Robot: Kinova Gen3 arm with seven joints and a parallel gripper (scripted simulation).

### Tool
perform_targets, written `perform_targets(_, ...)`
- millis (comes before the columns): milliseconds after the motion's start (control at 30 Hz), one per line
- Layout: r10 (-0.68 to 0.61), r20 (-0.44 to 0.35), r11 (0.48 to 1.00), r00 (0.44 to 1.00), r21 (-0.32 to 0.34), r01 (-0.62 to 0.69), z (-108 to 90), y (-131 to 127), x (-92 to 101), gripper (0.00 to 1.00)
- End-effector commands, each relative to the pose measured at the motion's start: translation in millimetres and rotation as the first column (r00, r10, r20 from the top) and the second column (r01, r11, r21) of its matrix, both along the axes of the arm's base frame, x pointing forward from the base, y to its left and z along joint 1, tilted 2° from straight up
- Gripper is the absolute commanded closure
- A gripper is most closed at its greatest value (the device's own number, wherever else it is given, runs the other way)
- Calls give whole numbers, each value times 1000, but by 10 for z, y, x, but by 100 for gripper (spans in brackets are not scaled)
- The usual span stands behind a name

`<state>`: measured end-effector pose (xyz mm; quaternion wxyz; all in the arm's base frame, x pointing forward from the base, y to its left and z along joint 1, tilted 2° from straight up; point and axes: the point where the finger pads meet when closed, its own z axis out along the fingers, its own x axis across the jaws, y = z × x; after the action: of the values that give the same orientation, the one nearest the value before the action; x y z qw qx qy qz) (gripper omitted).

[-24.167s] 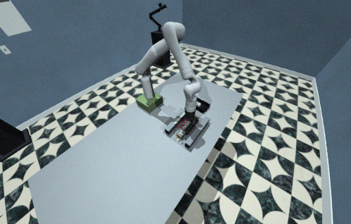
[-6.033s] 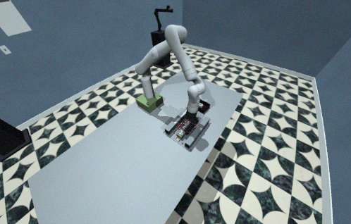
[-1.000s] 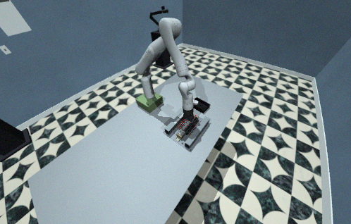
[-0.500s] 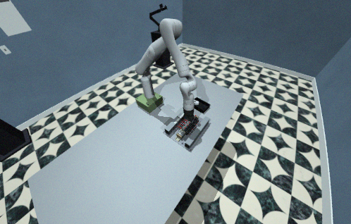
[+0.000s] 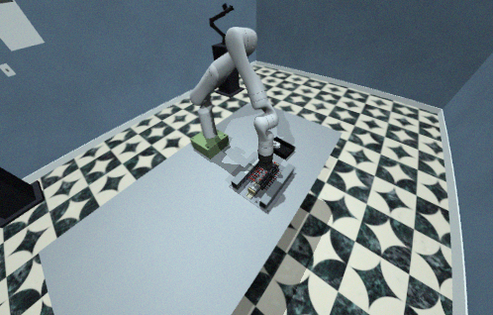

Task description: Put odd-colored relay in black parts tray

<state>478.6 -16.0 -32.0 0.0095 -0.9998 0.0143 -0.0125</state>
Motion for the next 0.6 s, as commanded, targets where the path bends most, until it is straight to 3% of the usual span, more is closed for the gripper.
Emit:
perform_targets(0,0,-1,1000,1000,0,0,9,-1,9,100)
perform_targets(567,0,-27,1000,1000,1,0,10,-1,16,100)
